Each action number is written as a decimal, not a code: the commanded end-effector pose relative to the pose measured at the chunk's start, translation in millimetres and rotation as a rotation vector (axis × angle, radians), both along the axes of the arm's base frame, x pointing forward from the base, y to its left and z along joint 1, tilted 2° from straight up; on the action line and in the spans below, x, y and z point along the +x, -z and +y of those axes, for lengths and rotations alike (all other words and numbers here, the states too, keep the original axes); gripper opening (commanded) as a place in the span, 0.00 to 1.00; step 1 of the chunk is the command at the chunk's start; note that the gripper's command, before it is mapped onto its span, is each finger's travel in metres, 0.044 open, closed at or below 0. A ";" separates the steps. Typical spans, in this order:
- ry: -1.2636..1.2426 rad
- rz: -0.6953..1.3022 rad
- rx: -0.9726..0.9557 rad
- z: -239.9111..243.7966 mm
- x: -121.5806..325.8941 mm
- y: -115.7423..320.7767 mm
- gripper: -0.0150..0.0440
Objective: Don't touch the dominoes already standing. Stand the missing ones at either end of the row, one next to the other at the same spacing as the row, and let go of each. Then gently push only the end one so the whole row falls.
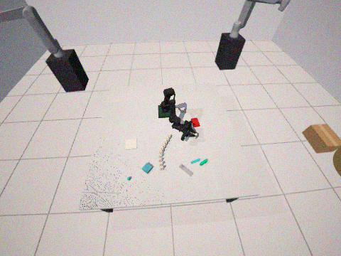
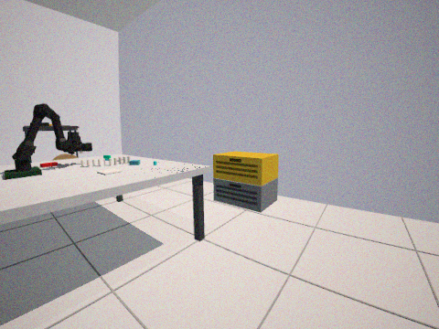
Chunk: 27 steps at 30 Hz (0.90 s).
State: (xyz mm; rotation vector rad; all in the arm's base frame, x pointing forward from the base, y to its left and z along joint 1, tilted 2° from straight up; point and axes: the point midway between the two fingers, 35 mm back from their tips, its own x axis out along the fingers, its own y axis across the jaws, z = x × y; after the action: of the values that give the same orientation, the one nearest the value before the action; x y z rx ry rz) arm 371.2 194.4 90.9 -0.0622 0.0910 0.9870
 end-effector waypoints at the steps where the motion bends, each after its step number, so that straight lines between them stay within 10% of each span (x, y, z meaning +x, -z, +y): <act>1: -0.007 -0.004 0.007 -0.7 -4.2 -2.0 0.44; 27: -0.009 -0.007 0.006 2.6 0.5 34.0 0.44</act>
State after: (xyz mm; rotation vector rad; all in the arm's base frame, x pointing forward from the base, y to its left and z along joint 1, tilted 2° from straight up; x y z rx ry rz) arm 369.8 195.6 65.2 -0.0626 0.0823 0.9936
